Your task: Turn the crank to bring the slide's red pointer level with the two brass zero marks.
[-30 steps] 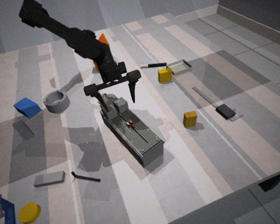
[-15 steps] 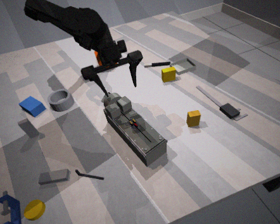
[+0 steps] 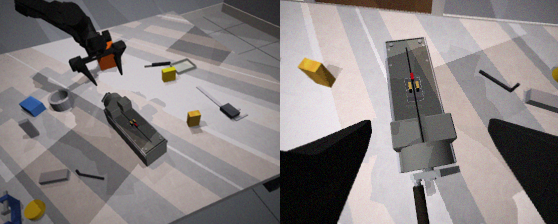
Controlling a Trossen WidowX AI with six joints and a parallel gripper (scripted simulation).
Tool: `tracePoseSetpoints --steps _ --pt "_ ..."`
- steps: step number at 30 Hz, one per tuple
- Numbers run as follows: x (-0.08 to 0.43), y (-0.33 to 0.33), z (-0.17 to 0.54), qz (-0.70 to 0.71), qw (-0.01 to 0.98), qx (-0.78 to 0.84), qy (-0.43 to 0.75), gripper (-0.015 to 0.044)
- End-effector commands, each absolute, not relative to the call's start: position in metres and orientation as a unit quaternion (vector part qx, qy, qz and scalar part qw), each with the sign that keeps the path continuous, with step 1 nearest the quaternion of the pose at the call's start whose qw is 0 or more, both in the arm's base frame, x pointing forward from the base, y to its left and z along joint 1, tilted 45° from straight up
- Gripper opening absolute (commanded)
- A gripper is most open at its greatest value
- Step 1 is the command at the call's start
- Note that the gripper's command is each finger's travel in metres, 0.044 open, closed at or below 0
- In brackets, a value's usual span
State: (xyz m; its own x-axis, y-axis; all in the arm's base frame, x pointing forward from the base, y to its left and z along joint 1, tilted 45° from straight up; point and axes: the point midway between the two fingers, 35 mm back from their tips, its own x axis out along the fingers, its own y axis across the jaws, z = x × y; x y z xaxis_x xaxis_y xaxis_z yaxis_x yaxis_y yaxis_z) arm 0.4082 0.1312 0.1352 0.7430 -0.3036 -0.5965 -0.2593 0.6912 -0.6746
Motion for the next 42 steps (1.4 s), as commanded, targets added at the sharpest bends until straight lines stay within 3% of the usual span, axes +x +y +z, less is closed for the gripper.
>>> tracePoseSetpoints --steps 1,10,42 --pt "0.390 0.126 0.132 0.009 0.838 -0.405 0.365 0.0440" --pt "0.351 0.113 0.130 0.050 0.823 -0.428 0.369 0.0440" --pt "0.364 0.039 0.054 0.049 0.823 -0.429 0.369 0.0440"
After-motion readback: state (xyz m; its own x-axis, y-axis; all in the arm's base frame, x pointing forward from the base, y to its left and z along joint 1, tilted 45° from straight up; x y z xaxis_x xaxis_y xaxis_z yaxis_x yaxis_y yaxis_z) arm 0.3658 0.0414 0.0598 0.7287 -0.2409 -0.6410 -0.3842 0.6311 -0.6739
